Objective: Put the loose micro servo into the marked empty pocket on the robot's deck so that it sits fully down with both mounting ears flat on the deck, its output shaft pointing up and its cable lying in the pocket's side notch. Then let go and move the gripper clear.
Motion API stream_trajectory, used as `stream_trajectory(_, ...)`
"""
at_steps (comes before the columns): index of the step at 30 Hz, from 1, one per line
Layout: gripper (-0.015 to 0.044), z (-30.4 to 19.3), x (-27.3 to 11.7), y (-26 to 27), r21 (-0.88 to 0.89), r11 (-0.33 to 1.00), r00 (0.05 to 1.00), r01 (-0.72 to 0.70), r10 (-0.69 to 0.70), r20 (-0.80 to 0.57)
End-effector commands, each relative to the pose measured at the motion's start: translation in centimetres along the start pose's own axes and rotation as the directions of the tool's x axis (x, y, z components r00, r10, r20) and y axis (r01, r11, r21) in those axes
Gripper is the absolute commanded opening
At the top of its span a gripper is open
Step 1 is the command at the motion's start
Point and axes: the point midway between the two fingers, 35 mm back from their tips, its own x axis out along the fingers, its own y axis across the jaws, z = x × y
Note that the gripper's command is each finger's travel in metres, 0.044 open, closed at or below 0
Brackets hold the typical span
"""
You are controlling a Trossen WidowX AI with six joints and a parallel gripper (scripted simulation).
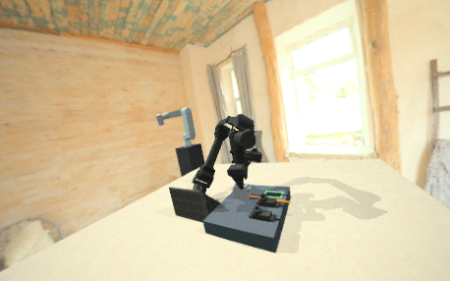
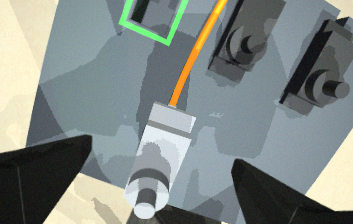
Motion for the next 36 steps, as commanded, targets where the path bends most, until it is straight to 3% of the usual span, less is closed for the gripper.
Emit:
stream_trajectory(1,0.044,0.0,0.6,0.1,0.002,1.0,1.0,-0.001,0.001,0.004)
stream_trajectory(8,0.044,0.0,1.5,0.1,0.002,1.0,1.0,-0.001,0.001,0.004)
stream_trajectory(19,0.0151,0.0,1.5,0.1,0.002,1.0,1.0,-0.001,0.001,0.004)
stream_trajectory(25,0.0111,0.0,1.5,0.1,0.002,1.0,1.0,-0.001,0.001,0.004)
stream_trajectory(29,0.0006,0.0,0.8,0.1,0.002,1.0,1.0,-0.001,0.001,0.004)
stream_trajectory(36,0.0,0.0,-1.5,0.3,0.002,1.0,1.0,-0.001,0.001,0.003)
